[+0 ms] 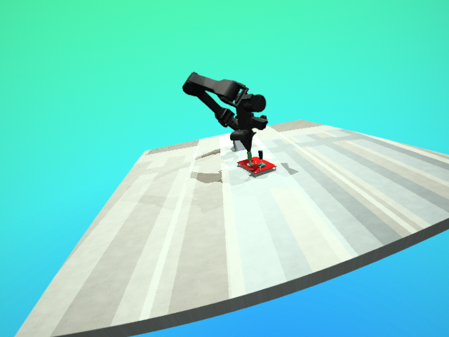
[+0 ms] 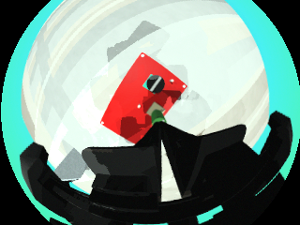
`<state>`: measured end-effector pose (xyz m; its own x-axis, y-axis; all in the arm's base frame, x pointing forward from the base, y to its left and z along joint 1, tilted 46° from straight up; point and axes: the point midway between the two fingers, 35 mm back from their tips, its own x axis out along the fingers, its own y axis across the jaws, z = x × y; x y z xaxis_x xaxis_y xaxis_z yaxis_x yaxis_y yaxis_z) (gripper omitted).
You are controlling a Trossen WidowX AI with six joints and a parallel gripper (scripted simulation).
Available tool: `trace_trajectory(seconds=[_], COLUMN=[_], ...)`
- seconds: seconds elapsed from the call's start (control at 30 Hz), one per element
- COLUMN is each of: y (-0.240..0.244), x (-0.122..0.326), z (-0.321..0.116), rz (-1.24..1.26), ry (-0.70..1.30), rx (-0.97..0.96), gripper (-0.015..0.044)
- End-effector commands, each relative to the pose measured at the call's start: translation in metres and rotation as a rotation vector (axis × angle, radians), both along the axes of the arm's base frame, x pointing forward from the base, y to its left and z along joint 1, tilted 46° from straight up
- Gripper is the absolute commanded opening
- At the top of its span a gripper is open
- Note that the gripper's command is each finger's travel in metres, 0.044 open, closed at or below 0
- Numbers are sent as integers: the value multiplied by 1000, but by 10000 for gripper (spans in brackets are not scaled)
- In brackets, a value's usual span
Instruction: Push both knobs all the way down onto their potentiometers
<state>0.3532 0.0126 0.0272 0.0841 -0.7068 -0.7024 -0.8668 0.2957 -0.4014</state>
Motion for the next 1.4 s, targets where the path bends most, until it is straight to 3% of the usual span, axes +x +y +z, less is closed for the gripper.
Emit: trace_trajectory(seconds=[0.0, 1.37], y=[-1, -6], x=[0, 1], z=[0, -5], rz=[3, 3], ry=[0, 0], rx=[-5, -6], gripper=[0, 0])
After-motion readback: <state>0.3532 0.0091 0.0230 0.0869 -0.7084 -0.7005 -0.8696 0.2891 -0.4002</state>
